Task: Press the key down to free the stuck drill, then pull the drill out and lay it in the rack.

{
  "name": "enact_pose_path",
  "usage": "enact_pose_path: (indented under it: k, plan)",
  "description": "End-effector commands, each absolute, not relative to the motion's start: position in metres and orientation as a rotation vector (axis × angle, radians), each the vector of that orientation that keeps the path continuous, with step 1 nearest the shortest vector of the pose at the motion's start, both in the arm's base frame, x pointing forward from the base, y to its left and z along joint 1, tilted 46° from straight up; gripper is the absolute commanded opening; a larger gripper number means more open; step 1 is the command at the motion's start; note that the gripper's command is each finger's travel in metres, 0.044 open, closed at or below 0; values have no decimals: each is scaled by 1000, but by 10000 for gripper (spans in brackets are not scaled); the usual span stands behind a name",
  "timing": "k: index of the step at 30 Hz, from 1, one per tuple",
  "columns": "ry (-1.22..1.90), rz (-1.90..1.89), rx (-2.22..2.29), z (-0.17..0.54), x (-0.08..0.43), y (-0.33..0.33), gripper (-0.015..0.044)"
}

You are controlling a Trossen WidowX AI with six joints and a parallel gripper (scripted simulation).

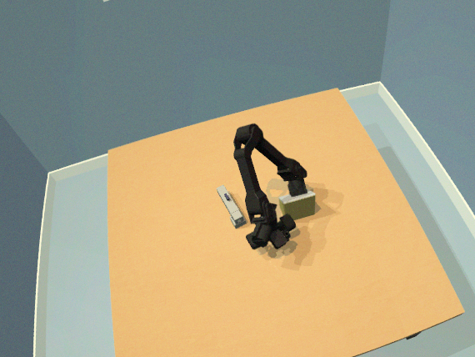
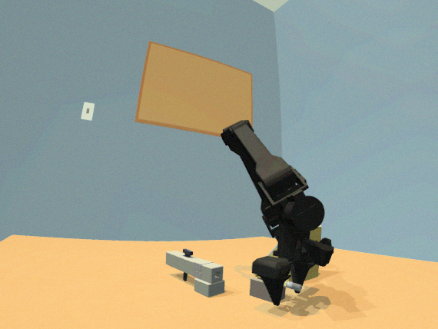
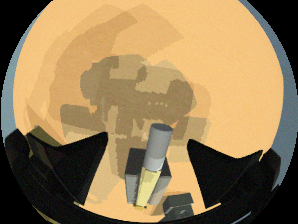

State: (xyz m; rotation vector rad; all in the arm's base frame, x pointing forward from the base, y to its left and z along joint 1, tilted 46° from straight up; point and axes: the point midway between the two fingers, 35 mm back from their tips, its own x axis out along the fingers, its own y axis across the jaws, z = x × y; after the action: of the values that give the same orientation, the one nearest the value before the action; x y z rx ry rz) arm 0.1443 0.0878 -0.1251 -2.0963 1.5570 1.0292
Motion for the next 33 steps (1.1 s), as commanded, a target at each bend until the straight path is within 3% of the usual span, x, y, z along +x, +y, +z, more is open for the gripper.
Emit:
enact_pose_path:
  k: [1, 22, 33]
  plan:
    - [1560, 1021, -2096, -116, 143, 99, 440]
    - [1559, 1016, -2093, -77, 137, 139, 440]
    - [1386, 775, -1687, -79, 222, 176, 440]
